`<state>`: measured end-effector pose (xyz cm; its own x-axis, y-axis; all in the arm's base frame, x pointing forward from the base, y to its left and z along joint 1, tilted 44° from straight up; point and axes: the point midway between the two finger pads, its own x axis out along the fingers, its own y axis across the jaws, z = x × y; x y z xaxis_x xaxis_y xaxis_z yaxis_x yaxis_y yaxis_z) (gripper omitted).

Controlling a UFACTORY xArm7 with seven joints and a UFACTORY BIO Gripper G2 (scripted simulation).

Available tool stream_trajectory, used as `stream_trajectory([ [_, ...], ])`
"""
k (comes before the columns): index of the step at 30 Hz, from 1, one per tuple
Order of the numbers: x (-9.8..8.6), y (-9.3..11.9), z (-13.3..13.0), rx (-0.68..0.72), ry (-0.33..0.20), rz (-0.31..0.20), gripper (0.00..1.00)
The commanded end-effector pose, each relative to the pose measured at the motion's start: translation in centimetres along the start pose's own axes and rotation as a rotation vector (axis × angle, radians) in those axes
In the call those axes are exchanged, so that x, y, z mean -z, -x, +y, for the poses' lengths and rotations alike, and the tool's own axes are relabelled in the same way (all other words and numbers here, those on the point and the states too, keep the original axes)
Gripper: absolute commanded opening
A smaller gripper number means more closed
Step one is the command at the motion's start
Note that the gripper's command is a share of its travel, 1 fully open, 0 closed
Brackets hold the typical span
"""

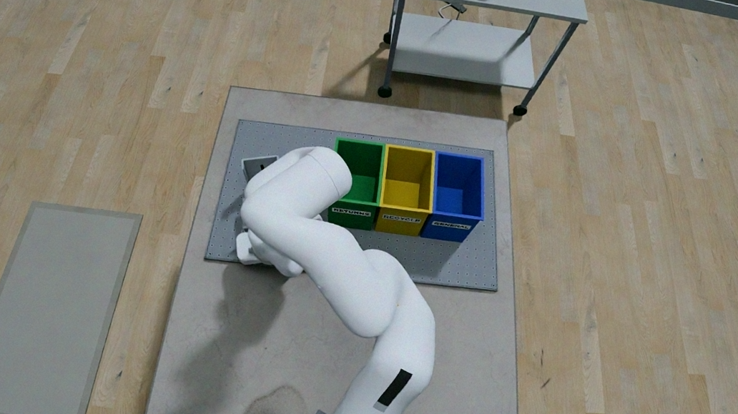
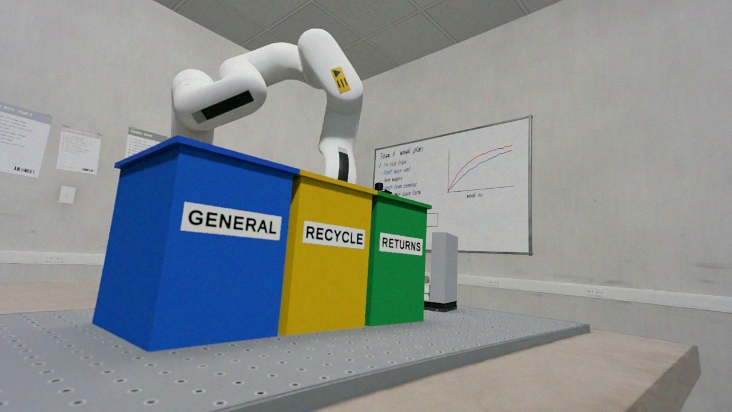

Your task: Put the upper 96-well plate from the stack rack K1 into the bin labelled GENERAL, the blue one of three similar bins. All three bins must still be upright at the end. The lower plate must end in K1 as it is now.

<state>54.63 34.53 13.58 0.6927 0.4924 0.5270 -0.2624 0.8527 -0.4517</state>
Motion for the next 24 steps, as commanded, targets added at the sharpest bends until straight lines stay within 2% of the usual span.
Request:
stream_trajectory([
  [1,0.22,-0.06,0.05,0.0,-0.001,-0.002,0.37],
  [21,0.35,-0.06,0.05,0.0,-0.002,-0.002,0.37],
  [22,0.35,-0.06,0.05,0.0,-0.002,-0.002,0.0],
  [24,0.35,-0.06,0.05,0.0,-0.002,-0.002,0.0],
])
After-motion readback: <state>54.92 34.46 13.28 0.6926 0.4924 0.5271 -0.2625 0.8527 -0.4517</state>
